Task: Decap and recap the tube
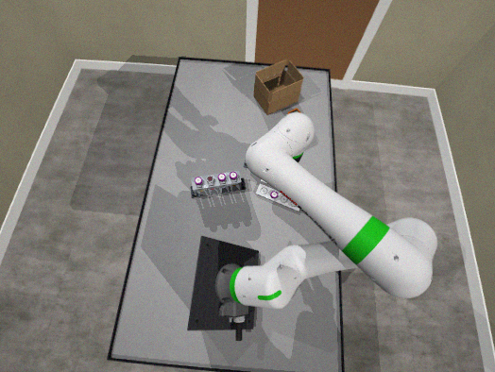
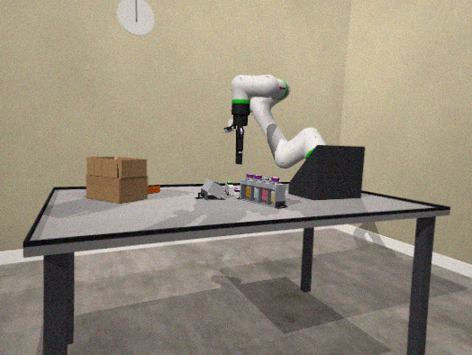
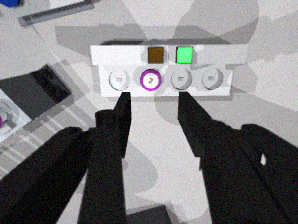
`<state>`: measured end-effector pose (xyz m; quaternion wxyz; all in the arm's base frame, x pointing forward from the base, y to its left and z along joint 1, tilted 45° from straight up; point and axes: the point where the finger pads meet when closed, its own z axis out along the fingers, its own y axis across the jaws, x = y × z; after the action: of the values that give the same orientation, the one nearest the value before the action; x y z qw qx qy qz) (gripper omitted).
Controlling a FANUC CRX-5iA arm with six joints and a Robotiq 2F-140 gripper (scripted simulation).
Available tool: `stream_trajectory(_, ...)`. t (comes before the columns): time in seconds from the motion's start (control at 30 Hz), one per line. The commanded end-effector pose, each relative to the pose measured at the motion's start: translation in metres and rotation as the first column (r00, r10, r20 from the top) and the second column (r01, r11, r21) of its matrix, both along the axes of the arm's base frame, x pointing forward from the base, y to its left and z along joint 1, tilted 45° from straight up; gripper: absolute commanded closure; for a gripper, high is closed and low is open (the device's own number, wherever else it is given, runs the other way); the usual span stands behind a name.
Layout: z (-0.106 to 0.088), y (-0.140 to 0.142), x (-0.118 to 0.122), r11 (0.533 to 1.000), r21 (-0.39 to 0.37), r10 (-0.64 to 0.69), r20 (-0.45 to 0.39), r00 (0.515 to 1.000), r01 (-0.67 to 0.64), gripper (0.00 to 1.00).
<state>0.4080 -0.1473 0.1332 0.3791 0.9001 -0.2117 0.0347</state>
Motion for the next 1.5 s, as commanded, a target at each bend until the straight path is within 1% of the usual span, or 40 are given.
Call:
stream_trajectory(0.0,0.000,0.001,0.000,1.000,0.000,0.001,0.001,1.000,-0.001,0.64)
stream_trajectory(0.07,-0.007,-0.006,0.000,1.000,0.000,0.001,0.001,1.000,-0.001,0.64)
stream_trajectory(0.13,-0.007,-0.006,0.000,1.000,0.000,0.001,0.001,1.000,-0.001,0.64)
stream_trajectory(0.63,-0.060,-0.059,-0.008,1.000,0.000,0.001,0.001,1.000,-0.001,0.64)
stream_trajectory(0.7,-0.060,-0.059,-0.008,1.000,0.000,0.001,0.001,1.000,-0.001,0.64)
stream_trajectory(1.0,-0.091,-0.090,-0.012,1.000,0.000,0.001,0.001,1.000,-0.001,0.64)
stream_trajectory(1.47,-0.093,-0.092,-0.012,1.000,0.000,0.001,0.001,1.000,-0.001,0.64)
